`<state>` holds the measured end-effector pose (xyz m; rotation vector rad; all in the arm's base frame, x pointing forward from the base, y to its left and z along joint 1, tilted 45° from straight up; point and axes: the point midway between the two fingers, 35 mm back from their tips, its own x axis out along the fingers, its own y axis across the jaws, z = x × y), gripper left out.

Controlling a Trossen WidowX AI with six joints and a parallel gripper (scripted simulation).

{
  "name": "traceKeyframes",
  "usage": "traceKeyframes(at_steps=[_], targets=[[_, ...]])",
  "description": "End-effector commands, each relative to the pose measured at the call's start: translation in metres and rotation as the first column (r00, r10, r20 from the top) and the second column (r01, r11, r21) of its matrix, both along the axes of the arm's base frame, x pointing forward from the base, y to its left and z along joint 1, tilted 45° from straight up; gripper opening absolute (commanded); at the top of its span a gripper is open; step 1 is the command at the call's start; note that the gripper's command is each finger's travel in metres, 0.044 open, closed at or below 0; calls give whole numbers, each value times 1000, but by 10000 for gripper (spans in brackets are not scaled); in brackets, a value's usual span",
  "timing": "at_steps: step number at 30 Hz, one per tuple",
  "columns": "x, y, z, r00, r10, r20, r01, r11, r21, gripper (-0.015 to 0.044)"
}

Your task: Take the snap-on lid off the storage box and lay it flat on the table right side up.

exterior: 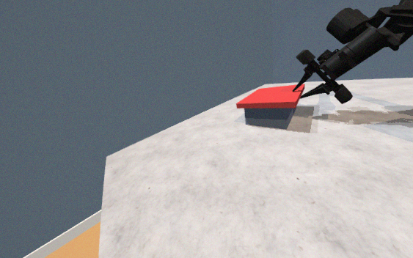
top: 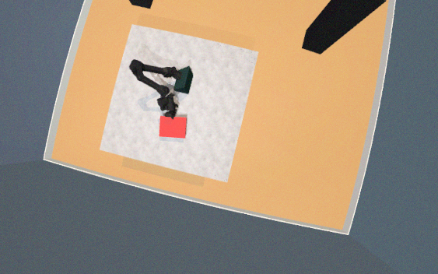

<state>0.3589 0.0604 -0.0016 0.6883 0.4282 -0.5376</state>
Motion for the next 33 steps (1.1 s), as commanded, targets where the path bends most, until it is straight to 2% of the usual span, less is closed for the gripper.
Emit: traceKeyframes(at_steps=[1, 33], targets=[[0, 2, 1, 1000, 0, 3, 0, 1000, 1, 0], [-1, 6, 6, 1000, 0, 3, 0, 1000, 1, 0]])
